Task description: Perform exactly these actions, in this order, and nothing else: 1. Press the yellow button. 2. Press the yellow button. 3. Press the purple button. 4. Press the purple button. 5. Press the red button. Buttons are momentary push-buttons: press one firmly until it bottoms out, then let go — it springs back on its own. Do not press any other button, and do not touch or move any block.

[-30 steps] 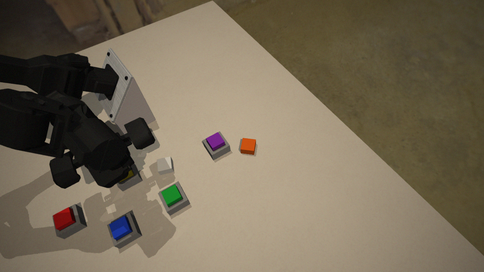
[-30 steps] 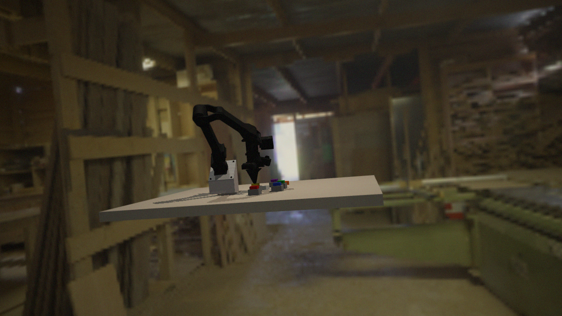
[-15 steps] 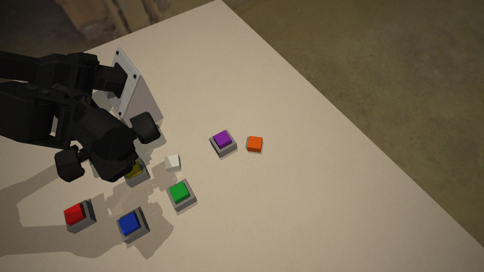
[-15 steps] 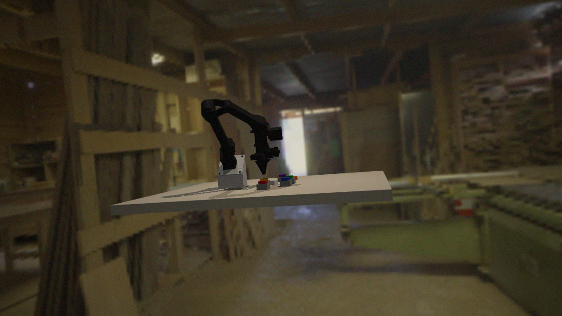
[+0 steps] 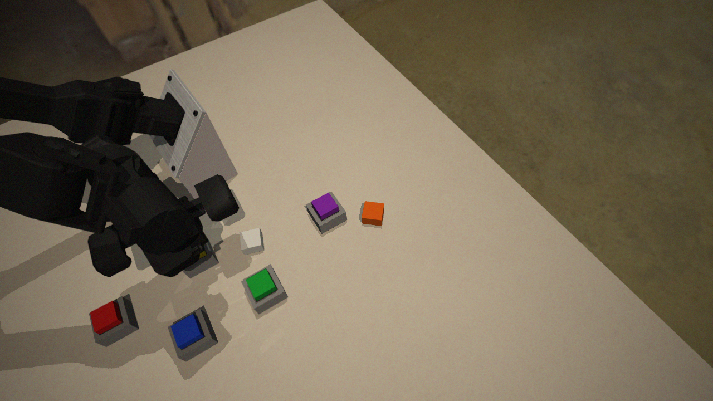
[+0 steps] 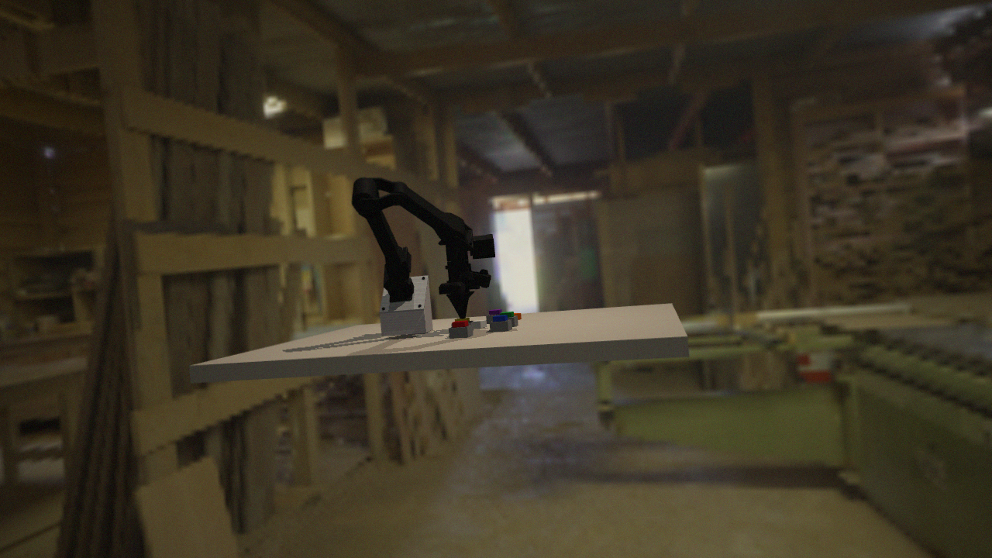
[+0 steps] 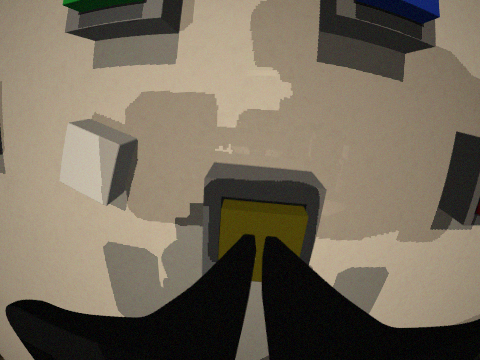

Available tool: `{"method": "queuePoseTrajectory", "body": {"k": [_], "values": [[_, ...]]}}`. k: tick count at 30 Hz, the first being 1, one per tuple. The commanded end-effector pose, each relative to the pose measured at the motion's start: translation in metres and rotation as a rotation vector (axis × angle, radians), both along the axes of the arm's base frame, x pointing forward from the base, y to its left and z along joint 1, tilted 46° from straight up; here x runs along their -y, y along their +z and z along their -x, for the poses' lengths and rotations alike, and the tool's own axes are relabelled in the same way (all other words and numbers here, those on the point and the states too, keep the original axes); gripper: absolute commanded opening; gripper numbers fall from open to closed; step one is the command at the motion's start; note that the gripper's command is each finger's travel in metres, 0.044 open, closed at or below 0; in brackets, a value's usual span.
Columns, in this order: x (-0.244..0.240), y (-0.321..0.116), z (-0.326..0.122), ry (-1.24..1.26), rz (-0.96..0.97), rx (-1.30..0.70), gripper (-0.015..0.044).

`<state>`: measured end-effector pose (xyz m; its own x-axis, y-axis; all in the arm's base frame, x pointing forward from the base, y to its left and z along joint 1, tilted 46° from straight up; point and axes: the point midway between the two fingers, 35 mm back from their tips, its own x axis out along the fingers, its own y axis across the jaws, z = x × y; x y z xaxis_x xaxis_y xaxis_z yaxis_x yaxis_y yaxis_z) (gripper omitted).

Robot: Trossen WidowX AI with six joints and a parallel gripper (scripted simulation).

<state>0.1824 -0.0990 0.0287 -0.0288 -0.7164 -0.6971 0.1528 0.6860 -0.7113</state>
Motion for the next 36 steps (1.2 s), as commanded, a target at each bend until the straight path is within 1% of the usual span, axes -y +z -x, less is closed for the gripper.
{"method": "queuePoseTrajectory", "body": {"k": [1,19,23,29,33,36], "values": [[0.003,-0.003,0.002,0.004,0.008,-0.009,0.0020],[0.001,-0.001,0.000,0.001,0.001,0.000,0.0020],[-0.020,0.019,0.001,0.004,0.005,-0.008,0.0020],[-0.027,0.025,0.000,0.005,0.003,-0.008,0.0020],[-0.060,0.057,-0.002,0.005,0.001,-0.010,0.0020],[-0.066,0.063,-0.001,0.004,0.004,-0.010,0.0020]]}}
